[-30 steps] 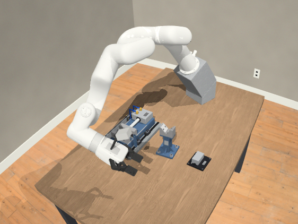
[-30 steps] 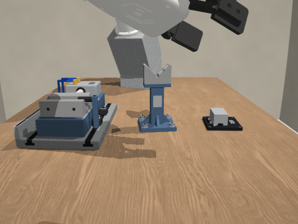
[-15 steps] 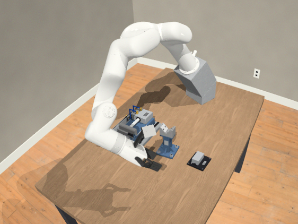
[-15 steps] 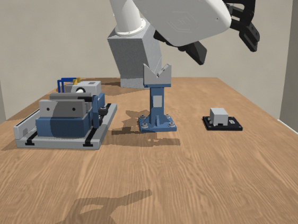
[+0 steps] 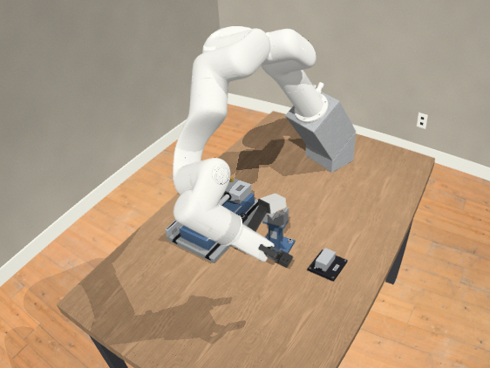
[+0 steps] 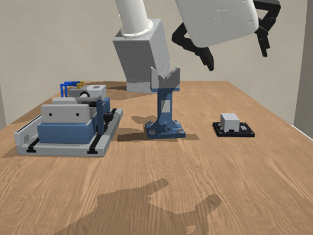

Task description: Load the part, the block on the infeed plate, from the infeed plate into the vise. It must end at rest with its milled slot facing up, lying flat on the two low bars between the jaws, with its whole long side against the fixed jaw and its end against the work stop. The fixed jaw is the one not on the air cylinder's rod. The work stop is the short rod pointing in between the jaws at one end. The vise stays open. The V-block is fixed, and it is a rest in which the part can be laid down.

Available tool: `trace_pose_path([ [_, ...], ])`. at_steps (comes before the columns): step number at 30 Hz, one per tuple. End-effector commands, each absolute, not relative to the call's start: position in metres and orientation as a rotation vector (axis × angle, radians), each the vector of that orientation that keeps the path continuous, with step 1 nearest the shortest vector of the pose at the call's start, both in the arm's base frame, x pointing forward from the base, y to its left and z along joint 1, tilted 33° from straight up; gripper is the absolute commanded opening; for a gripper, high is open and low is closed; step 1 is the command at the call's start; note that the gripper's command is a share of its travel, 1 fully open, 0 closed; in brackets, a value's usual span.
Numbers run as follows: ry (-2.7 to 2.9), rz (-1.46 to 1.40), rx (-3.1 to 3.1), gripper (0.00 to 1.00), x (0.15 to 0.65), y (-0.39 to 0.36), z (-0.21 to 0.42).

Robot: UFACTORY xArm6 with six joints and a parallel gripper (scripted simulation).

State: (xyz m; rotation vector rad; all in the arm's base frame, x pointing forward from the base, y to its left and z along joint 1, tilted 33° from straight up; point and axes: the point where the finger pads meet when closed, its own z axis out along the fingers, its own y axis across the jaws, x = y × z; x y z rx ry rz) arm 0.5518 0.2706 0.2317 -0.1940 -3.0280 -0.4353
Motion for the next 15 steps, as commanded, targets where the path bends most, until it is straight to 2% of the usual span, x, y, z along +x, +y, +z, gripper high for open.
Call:
trace_pose_path([
  [1, -3.123, -0.294, 0.000, 1.00, 0.532, 0.273, 0.219],
  [15, -3.176, 0.009, 0.476, 1.00, 0.496, 0.274, 0.199],
])
